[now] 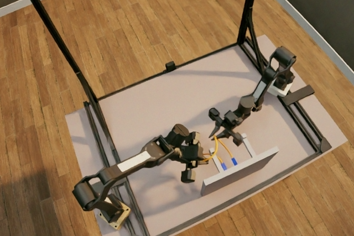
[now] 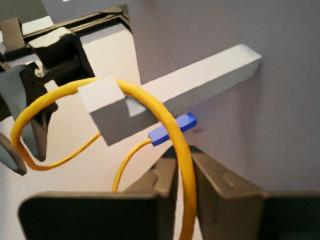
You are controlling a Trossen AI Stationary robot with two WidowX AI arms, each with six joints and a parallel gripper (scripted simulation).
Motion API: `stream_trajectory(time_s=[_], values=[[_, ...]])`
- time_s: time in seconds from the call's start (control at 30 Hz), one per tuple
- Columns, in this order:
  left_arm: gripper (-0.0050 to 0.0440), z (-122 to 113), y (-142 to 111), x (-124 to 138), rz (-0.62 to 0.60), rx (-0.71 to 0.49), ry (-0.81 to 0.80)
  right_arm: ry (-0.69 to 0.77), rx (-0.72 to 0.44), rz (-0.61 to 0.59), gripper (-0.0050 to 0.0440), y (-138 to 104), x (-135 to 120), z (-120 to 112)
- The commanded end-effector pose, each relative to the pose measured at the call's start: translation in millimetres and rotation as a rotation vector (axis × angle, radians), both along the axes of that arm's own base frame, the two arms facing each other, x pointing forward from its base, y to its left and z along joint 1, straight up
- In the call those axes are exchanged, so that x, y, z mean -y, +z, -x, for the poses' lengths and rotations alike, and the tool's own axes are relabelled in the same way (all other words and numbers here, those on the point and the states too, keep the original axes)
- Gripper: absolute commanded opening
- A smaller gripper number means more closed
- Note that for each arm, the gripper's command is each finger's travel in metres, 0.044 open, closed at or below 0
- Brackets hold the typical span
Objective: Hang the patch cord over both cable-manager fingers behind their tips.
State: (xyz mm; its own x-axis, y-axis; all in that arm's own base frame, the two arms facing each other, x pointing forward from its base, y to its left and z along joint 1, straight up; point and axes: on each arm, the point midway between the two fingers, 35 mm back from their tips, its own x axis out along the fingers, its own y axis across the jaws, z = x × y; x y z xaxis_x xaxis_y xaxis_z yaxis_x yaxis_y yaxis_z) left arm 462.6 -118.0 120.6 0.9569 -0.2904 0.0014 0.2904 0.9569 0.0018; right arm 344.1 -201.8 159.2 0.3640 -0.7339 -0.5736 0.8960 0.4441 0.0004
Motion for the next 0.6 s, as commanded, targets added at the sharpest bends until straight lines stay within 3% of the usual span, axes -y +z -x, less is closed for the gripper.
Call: stream_trajectory(time_s=[0.0, 0.57], values=[[0.0027, -1.3, 8.3, 0.9, 0.006, 0.019, 0.0, 0.0, 0.022, 0.007, 0.0025, 8.3, 0.7, -1.2], [0.0025, -1.3, 8.3, 0.9, 0.006, 0.019, 0.0, 0.0, 0.022, 0.007, 0.004, 8.3, 0.7, -1.2]])
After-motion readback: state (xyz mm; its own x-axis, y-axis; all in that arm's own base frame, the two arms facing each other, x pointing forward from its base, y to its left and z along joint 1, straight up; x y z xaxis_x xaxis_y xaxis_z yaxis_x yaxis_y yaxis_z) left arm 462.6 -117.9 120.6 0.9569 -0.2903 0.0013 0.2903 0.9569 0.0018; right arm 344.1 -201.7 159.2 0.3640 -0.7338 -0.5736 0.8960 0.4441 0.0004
